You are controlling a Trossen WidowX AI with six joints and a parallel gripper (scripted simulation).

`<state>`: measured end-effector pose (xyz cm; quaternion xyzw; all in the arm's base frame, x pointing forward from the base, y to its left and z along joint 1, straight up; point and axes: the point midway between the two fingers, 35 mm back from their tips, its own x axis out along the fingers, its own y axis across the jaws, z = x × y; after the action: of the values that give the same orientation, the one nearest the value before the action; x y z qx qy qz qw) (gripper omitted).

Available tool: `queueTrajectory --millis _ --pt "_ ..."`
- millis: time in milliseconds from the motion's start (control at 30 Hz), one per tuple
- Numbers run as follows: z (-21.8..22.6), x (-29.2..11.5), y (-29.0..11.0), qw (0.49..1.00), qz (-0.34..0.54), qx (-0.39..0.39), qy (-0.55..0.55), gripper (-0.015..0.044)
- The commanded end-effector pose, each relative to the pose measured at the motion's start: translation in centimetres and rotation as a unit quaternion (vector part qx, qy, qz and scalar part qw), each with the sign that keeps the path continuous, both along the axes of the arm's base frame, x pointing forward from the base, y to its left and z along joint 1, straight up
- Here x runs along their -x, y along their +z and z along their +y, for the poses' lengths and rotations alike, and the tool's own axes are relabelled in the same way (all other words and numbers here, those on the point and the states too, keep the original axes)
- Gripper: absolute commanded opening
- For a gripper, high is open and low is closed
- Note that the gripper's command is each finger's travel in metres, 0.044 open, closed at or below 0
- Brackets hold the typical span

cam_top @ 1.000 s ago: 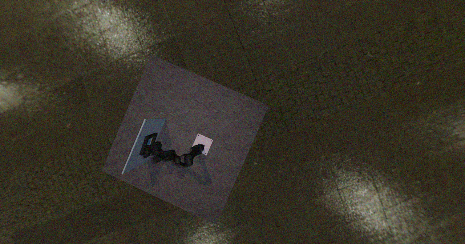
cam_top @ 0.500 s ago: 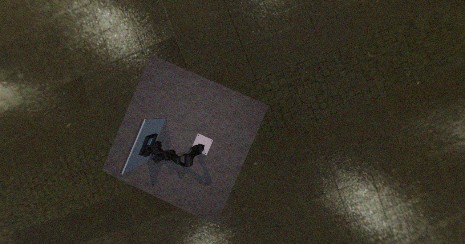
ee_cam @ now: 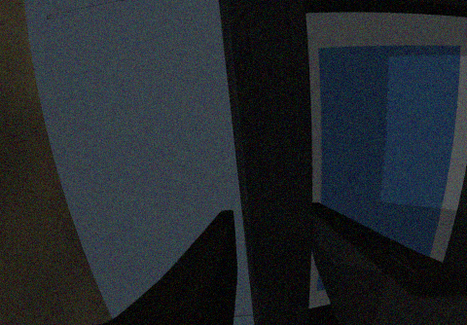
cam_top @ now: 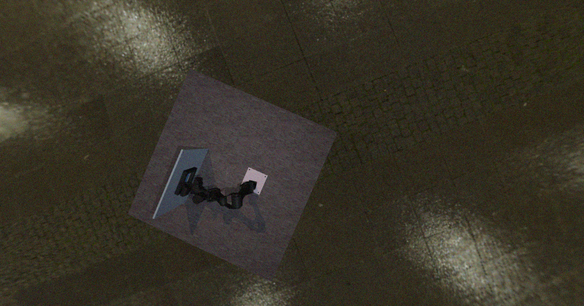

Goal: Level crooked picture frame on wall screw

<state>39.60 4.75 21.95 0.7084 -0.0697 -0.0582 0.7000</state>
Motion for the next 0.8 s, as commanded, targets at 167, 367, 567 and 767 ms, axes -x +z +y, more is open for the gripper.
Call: queueTrajectory --millis 167,367,567,767 --pt "0.0 0.0 0.0 1.0 0.0 0.001 0.0 0.026" --pt "1.4 5.1 0.1 0.997 0.013 0.073 0.0 0.026" --pt "1.8 9.8 -0.8 0.989 0.026 0.144 0.001 0.026" --pt "3.1 10.8 0.4 0.989 0.025 0.146 0.004 0.026"
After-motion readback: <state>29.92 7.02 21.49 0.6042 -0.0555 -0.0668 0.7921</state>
